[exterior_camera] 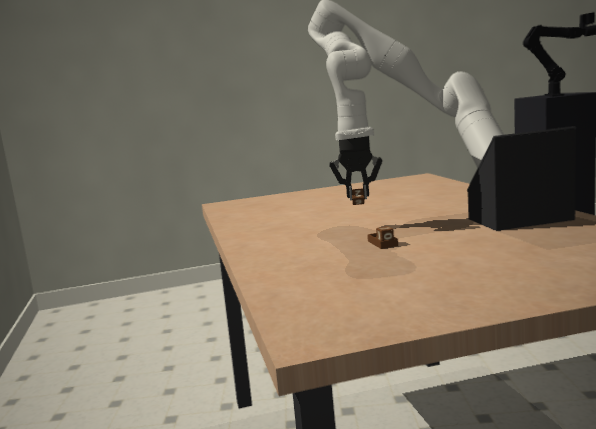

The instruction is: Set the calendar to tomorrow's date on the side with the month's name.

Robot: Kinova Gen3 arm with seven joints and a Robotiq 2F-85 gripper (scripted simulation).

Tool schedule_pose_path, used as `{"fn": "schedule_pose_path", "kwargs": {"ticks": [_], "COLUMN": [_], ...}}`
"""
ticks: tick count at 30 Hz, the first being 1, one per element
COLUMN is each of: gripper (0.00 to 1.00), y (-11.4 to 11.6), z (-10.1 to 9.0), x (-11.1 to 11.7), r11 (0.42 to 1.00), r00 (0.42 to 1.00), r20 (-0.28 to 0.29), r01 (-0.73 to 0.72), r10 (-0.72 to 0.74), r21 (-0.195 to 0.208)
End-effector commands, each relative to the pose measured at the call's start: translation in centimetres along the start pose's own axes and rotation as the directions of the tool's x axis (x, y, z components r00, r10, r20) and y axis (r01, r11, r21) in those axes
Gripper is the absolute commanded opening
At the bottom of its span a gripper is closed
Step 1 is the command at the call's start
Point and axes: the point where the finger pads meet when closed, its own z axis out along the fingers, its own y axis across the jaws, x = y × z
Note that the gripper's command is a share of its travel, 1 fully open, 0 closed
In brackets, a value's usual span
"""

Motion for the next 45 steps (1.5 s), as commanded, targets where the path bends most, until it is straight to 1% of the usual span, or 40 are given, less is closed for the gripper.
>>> {"fn": "schedule_pose_path", "kwargs": {"ticks": [1,5,15,17,19,22,28,32,34,38,45], "gripper": [0.26,0.26,0.26,0.26,0.26,0.26,0.26,0.26,0.26,0.26,0.26], "y": [0.11,0.14,0.14,0.14,0.12,0.11,0.10,0.09,0.09,0.06,0.06], "z": [-0.08,0.03,0.05,0.05,0.00,-0.06,-0.06,0.02,0.02,0.16,0.24], "x": [-0.08,-0.09,-0.30,-0.30,-0.34,-0.38,-0.39,-0.38,-0.38,-0.37,-0.47], "r11": [1.000,1.000,1.000,1.000,1.000,1.000,1.000,1.000,1.000,1.000,1.000], "r00": [1.000,0.999,0.976,0.976,0.971,0.967,0.966,0.960,0.960,0.947,0.907], "r20": [-0.007,-0.046,-0.216,-0.216,-0.237,-0.255,-0.260,-0.279,-0.279,-0.321,-0.420], "r01": [-0.004,-0.004,-0.004,-0.004,-0.004,-0.004,-0.004,-0.003,-0.003,-0.001,0.000], "r10": [0.004,0.004,0.004,0.004,0.004,0.003,0.003,0.003,0.003,0.003,0.004], "r21": [-0.001,0.002,0.002,0.002,0.000,-0.002,-0.002,0.001,0.001,0.006,0.008]}}
